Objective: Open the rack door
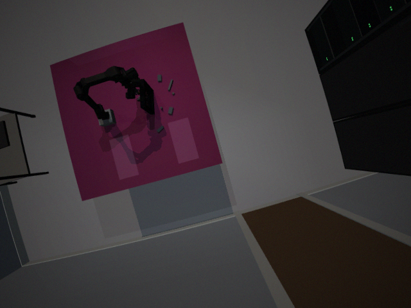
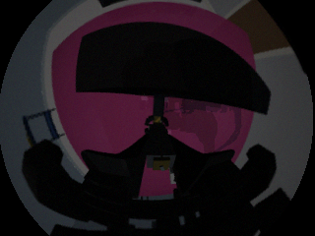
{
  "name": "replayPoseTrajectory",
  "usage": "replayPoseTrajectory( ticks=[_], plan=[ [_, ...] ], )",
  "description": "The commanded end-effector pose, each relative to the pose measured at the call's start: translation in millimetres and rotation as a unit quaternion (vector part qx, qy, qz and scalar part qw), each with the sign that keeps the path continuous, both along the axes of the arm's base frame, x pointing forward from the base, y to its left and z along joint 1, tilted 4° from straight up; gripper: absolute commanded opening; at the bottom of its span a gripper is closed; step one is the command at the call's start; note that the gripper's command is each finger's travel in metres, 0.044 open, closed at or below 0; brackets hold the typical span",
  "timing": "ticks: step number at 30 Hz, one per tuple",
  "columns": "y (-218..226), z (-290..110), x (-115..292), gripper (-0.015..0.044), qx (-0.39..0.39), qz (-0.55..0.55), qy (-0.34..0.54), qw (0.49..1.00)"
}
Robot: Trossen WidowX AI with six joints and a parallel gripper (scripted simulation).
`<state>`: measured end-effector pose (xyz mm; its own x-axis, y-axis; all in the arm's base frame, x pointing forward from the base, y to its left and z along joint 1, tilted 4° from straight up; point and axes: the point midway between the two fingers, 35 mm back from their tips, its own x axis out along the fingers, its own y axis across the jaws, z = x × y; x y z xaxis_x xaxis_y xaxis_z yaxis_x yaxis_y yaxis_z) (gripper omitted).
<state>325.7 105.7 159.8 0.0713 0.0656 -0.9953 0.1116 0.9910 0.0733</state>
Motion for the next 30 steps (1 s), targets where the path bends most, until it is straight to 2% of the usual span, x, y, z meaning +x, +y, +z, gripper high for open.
replayPoseTrajectory(
  ticks=[1,6,16,23,30],
  plan=[
    [0.0,0.3,0.1,0.003,0.0,0.001,-0.001,1.0],
    [0.0,0.3,0.1,0.0028,-0.001,0.017,-0.002,1.0],
    [0.0,0.3,0.1,0.0028,-0.018,0.255,-0.018,0.967],
    [0.0,0.3,0.1,0.0028,-0.03,0.417,-0.029,0.908],
    [0.0,0.2,0.1,0.0028,-0.041,0.565,-0.038,0.823]
  ],
)
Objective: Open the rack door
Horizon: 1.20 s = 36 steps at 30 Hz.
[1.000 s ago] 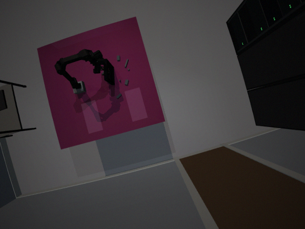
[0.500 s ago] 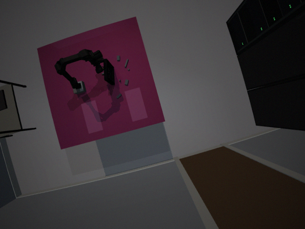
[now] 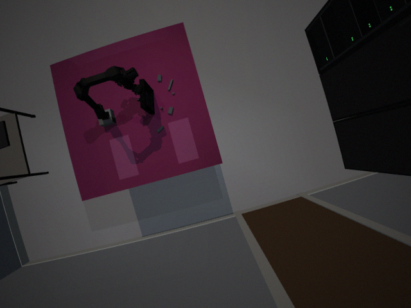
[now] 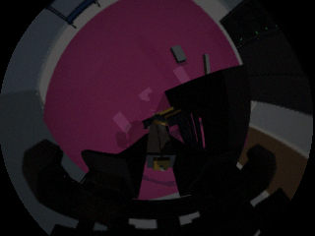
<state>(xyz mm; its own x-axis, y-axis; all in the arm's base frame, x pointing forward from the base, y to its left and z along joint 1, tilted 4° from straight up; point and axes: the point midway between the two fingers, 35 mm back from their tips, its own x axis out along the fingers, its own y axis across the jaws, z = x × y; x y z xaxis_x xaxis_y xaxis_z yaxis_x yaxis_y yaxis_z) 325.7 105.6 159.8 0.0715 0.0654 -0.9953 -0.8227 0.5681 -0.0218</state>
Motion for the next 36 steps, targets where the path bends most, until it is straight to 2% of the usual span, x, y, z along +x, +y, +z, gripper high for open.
replayPoseTrajectory(
  ticks=[1,7,14,22,32,36],
  plan=[
    [0.1,0.2,0.1,0.0028,-0.006,0.087,-0.007,0.996],
    [0.1,0.2,0.1,0.0028,-0.016,0.233,-0.016,0.972],
    [0.1,0.2,0.1,0.0028,-0.028,0.391,-0.027,0.92],
    [0.1,0.2,0.1,0.0028,-0.029,0.406,-0.028,0.913],
    [0.1,0.2,0.1,0.0291,-0.029,0.406,-0.028,0.913],
    [0.1,0.2,0.1,0.03,-0.027,0.372,-0.025,0.927]
  ],
)
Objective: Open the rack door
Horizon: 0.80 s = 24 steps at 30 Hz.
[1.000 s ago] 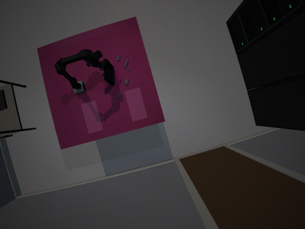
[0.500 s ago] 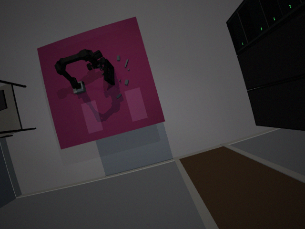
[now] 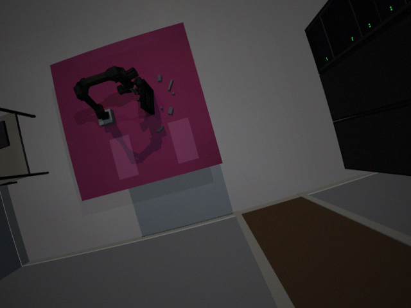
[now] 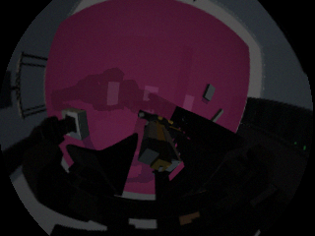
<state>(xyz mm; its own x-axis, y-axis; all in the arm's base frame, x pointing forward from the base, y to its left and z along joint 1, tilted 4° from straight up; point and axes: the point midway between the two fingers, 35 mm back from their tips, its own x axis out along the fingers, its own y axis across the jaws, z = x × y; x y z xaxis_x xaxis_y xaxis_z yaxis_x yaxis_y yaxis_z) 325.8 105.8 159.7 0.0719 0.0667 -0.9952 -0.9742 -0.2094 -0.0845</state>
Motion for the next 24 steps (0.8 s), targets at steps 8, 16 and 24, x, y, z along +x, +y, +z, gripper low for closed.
replayPoseTrajectory(
  ticks=[8,16,24],
  plan=[
    [0.0,0.3,0.0,0.03,0.016,-0.221,0.014,0.975],
    [0.0,0.3,0.0,0.03,0.03,-0.407,0.026,0.912],
    [0.1,0.4,0.1,0.03,0.042,-0.578,0.037,0.814]
  ],
)
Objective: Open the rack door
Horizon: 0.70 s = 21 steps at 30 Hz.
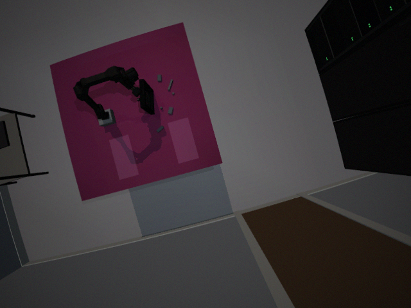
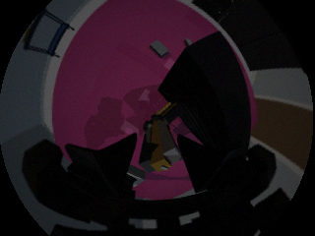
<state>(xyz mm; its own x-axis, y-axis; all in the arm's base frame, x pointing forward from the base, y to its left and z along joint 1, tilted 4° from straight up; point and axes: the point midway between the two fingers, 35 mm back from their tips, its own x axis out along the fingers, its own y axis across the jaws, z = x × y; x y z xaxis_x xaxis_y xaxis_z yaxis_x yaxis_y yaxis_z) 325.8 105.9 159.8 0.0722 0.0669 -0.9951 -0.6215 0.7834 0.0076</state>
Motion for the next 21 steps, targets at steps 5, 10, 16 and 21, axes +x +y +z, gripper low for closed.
replayPoseTrajectory(
  ticks=[5,10,16,21],
  plan=[
    [0.1,0.3,0.1,0.03,0.013,-0.184,0.011,0.983],
    [0.2,0.3,0.0,0.03,0.022,-0.303,0.019,0.952],
    [0.2,0.2,0.0,0.03,0.032,-0.44,0.029,0.897],
    [0.1,0.2,0.0,0.03,0.04,-0.547,0.036,0.835]
  ],
)
